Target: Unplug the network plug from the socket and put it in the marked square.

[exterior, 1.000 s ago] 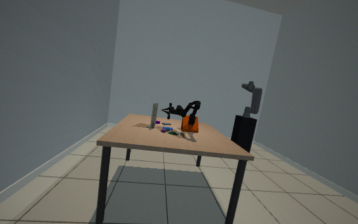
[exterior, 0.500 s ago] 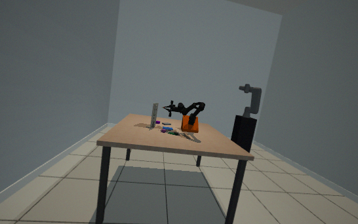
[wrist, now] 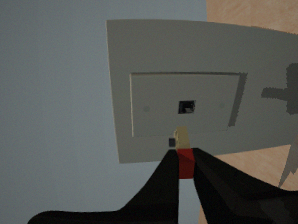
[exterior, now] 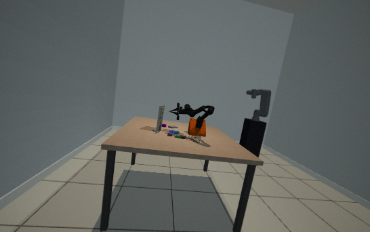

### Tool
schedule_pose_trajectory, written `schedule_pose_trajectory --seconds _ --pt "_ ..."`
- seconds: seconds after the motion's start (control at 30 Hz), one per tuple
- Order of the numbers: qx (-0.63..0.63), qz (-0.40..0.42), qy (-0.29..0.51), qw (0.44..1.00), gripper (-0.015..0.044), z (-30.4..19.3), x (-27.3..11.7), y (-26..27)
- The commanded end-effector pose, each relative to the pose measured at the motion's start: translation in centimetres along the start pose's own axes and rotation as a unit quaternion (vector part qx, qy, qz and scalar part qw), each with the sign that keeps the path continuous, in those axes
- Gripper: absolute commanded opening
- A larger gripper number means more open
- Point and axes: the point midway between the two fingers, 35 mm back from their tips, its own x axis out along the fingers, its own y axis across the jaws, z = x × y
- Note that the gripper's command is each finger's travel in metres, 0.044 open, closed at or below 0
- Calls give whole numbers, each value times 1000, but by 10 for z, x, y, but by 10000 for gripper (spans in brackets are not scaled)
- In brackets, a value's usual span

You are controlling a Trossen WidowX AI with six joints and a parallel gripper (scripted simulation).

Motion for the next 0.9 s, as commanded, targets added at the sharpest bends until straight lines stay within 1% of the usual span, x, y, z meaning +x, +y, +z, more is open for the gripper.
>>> schedule_pose_trajectory --seconds 0.0,0.4,0.87 --pt "-17 -53 -10 998 0 10 3 -18" --pt "-48 -212 -7 976 0 33 -3 -75" --pt "-37 -359 50 931 0 39 -29 -127"
